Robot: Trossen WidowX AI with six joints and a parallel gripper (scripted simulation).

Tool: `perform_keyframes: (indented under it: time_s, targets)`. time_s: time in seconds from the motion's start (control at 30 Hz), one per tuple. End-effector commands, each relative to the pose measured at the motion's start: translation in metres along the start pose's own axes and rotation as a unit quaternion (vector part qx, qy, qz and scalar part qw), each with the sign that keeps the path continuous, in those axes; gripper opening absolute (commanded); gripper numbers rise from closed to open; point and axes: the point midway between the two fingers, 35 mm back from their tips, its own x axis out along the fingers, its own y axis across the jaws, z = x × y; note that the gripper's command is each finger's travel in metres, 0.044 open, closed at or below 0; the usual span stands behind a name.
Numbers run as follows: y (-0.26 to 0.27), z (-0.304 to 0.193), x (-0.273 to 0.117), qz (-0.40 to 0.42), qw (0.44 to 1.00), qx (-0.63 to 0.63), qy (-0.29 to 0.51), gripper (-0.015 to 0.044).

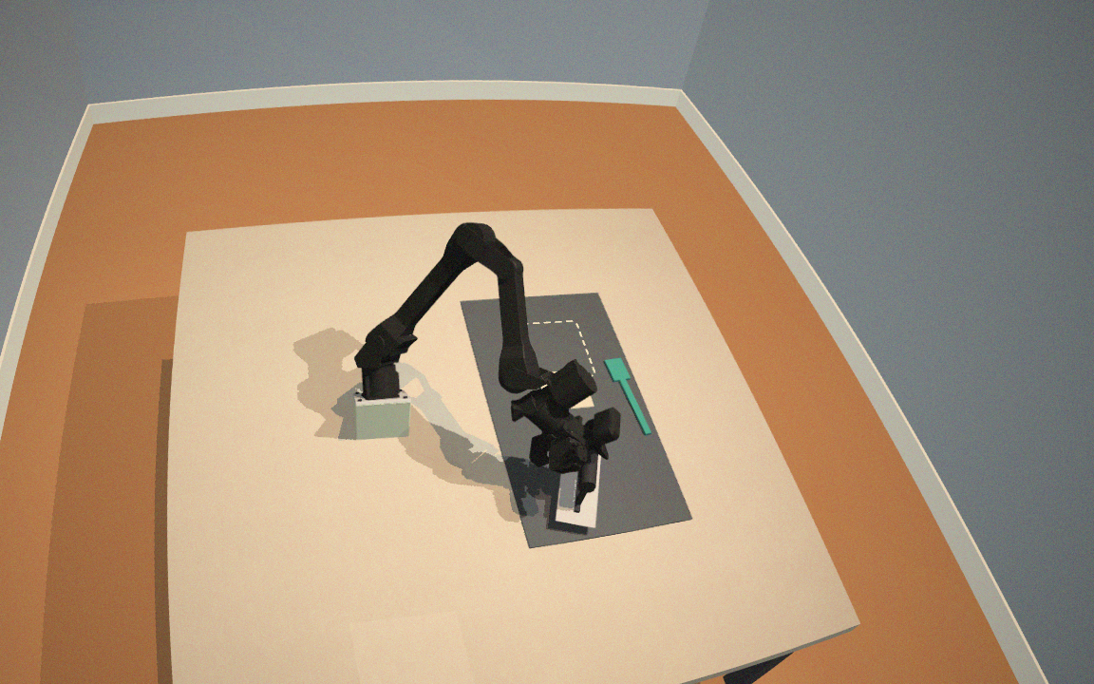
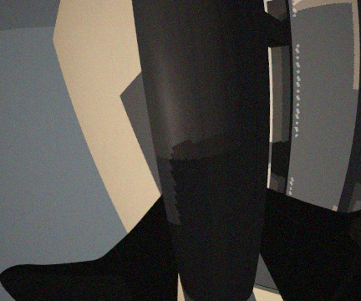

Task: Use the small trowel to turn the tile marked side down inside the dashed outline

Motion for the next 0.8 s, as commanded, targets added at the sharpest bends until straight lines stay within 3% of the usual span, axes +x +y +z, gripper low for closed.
perform_keyframes:
  time_s: [0.0, 0.2, 0.53, 0.77]
  targets:
    - [0.026, -0.003, -0.017, 0.017, 1.000, -0.011, 0.004, 0.0000]
    - [0.026, -0.008, -0.016, 0.017, 1.000, -0.020, 0.009, 0.0000]
    - [0.015, -0.083, -0.011, 0.024, 0.984, -0.149, 0.090, 0.0000]
    - [0.014, -0.088, -0.011, 0.024, 0.983, -0.157, 0.096, 0.0000]
